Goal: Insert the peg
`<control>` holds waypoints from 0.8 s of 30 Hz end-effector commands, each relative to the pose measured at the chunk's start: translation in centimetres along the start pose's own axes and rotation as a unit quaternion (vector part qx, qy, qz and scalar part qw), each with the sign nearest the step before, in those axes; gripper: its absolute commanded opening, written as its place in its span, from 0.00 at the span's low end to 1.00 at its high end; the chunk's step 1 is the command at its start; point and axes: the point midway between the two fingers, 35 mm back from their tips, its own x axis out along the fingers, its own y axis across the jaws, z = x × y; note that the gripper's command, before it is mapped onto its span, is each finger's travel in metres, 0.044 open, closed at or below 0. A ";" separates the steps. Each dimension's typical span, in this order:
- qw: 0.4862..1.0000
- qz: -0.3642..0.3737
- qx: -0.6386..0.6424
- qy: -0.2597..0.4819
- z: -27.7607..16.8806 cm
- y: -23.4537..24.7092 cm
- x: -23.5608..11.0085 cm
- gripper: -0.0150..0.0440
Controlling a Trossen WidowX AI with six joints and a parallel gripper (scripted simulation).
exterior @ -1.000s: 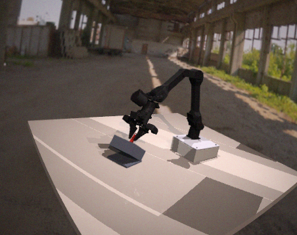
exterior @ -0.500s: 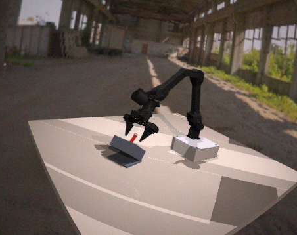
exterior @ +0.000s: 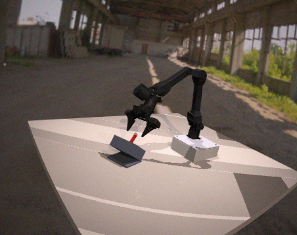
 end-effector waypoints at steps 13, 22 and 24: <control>1.000 -0.001 0.000 -0.001 0.2 -0.2 -2.9 1.00; 1.000 -0.001 0.000 0.000 0.2 -0.2 -4.5 1.00; 1.000 -0.001 0.001 0.000 0.2 -0.2 -4.9 1.00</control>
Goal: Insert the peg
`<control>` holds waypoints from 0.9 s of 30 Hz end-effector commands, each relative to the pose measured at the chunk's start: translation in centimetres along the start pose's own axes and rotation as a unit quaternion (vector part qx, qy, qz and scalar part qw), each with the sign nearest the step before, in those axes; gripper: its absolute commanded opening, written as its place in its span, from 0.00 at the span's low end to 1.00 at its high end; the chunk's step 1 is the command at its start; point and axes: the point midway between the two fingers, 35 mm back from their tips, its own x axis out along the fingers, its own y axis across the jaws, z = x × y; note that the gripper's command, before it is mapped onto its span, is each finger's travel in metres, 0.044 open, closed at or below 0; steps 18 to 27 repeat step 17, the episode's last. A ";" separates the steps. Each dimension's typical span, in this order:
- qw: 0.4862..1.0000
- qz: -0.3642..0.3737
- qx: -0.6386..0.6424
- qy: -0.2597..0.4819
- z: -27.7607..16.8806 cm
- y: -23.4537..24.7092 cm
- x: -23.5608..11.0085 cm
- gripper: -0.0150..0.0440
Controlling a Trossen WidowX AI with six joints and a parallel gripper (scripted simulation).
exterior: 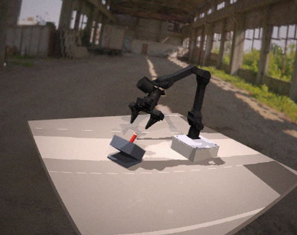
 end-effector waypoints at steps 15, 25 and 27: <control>1.000 -0.001 -0.001 -0.002 0.0 0.0 -3.0 1.00; 1.000 -0.001 -0.001 -0.002 0.0 0.0 -3.0 1.00; 1.000 -0.001 -0.001 -0.002 0.0 0.0 -3.0 1.00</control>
